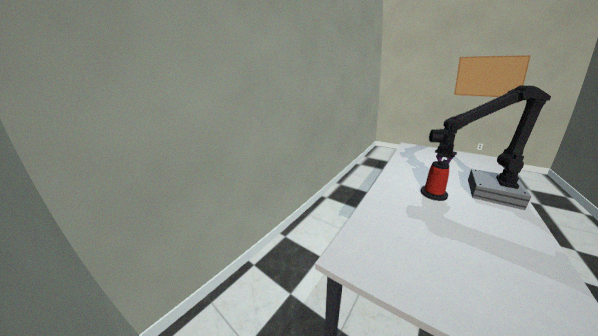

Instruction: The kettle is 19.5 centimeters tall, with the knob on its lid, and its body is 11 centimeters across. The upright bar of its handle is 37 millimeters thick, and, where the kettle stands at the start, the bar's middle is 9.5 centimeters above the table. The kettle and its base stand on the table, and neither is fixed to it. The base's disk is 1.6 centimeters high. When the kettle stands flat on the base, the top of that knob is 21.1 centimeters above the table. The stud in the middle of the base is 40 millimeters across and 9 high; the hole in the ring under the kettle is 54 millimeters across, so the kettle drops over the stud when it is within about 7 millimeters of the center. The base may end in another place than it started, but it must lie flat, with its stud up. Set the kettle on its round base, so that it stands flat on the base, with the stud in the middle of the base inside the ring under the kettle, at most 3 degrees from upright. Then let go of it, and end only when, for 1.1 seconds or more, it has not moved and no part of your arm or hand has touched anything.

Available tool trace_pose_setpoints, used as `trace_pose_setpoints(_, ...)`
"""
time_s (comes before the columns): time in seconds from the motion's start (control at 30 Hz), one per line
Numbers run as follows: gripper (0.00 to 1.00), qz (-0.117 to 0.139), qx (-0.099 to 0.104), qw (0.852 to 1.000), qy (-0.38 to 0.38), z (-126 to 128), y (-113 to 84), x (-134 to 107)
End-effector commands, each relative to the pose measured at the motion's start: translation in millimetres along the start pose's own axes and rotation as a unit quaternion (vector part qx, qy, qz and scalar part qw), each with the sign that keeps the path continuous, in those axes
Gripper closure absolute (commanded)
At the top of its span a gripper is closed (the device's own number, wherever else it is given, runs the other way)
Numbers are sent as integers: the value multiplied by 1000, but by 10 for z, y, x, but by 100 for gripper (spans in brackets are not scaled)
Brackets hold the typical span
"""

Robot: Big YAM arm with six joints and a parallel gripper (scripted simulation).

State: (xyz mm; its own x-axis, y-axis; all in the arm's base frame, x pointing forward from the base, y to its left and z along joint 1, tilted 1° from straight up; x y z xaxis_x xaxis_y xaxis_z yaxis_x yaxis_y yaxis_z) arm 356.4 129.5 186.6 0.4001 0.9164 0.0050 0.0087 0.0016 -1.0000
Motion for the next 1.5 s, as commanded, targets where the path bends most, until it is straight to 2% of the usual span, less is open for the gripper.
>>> trace_pose_setpoints(0.0,100,-18,-15,1000,-1,-38,-116,52)
trace_pose_setpoints(0.17,100,-18,-15,1000,-1,-38,-116,52)
trace_pose_setpoints(0.2,26,-18,-15,1000,-1,-38,-116,52)
trace_pose_setpoints(1.47,26,-14,-12,1000,-1,-37,-97,51)
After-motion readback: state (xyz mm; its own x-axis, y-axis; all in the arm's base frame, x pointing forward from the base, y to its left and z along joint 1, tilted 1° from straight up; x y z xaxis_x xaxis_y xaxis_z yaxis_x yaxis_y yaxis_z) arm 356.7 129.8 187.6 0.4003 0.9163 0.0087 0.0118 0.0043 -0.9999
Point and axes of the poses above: the point where the finger pads meet when closed, its own y axis out along the fingers, its own z axis across the jaws, x = y × z, the point moved 10 cm from there along -y, back along the fingers, and after that the axes turned 8 degrees about y, right-handed, at the moved point
